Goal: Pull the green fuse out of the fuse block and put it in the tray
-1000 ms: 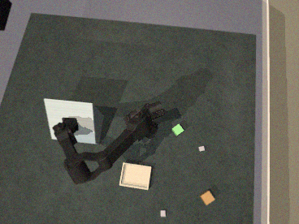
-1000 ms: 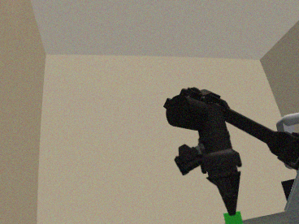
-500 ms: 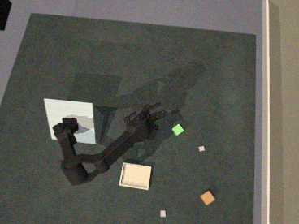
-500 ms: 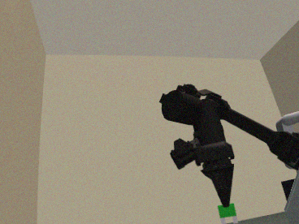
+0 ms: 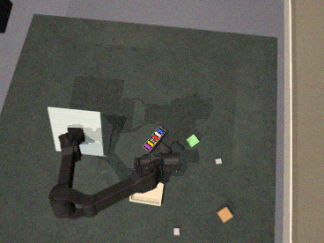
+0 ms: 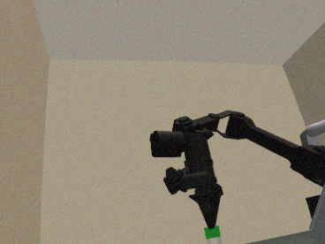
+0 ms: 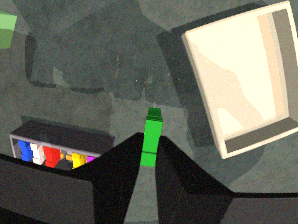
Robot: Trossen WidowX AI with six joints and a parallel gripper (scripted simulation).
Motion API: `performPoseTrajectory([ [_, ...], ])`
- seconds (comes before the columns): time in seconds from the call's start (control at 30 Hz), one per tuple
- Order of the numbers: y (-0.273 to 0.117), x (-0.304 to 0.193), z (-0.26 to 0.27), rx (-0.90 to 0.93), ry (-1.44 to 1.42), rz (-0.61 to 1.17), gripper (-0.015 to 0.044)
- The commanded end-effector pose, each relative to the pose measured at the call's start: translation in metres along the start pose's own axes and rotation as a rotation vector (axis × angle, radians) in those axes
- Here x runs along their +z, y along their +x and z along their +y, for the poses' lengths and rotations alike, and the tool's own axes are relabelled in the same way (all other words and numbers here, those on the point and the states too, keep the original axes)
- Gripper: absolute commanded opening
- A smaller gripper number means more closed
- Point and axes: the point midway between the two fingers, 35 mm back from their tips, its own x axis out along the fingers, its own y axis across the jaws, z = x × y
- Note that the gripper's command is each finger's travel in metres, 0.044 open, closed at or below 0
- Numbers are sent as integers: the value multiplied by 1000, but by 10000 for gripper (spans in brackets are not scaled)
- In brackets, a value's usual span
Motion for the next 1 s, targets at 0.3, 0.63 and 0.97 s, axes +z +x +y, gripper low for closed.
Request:
performPoseTrajectory([
  [0.3,-4,35,-91,-29,1,-17,0],
  [0.63,4,35,-91,-28,1,-17,0],
  [0.97,20,36,-92,-29,1,-17,0],
])
